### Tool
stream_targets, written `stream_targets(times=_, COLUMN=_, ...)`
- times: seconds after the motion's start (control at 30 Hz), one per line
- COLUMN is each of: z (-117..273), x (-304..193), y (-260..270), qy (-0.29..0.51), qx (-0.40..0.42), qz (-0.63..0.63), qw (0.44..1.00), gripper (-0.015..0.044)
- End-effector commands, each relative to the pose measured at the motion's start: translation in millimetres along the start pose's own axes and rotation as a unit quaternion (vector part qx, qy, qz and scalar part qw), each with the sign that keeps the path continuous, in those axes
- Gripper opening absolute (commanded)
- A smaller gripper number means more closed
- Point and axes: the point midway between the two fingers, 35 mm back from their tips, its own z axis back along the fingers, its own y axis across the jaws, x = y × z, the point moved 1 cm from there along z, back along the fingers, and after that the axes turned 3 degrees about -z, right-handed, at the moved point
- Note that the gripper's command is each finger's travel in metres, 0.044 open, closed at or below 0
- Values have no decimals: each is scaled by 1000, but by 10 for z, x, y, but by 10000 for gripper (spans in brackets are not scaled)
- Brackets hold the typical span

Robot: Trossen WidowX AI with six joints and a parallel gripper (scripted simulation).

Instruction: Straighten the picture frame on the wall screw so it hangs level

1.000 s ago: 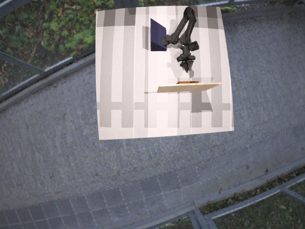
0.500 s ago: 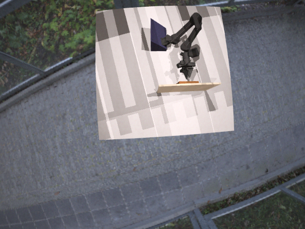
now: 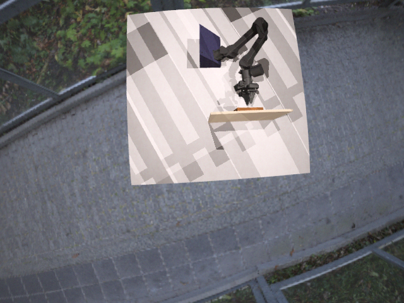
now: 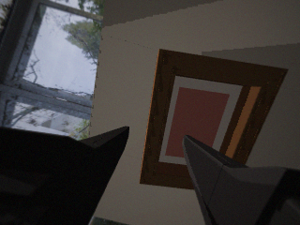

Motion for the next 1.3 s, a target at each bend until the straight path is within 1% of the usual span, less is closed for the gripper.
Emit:
stream_targets(times=0.0, z=-57, x=-5, y=3, qy=0, qx=0, qz=-2, qw=1000, gripper=260)
stream_targets(times=0.63, z=-362, x=-3, y=0, qy=1, qx=0, qz=-2, qw=1000, gripper=260)
stream_targets(times=1.03, z=-373, x=-2, y=-1, qy=1, qx=0, qz=-2, qw=1000, gripper=260)
stream_targets(times=1.27, z=-373, x=-2, y=-1, qy=1, qx=0, qz=-2, qw=1000, gripper=213)
